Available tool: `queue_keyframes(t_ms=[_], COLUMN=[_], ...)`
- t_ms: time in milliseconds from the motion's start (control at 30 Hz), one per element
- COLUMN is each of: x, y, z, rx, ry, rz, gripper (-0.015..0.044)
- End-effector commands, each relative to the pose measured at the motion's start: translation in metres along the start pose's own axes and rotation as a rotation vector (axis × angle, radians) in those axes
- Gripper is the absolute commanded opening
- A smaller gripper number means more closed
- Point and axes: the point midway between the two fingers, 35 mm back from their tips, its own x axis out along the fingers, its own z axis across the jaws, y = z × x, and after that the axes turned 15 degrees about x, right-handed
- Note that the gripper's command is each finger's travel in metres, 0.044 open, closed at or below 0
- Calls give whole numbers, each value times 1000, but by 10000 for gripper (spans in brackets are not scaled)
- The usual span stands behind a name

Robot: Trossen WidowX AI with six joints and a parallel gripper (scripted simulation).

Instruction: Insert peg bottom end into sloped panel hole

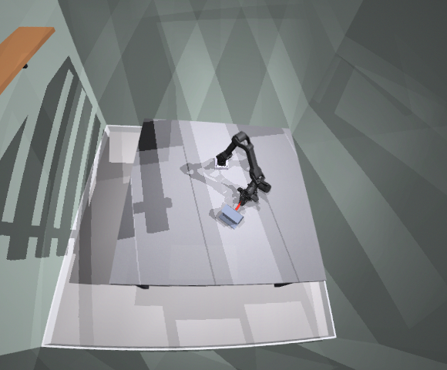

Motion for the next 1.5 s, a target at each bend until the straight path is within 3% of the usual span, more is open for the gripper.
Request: queue_keyframes(t_ms=[0,1467], x=[3,25], y=[1,1], z=[3,2], rx=[-12,-12], ry=[-4,-3], rz=[1,2], gripper=[0,0])
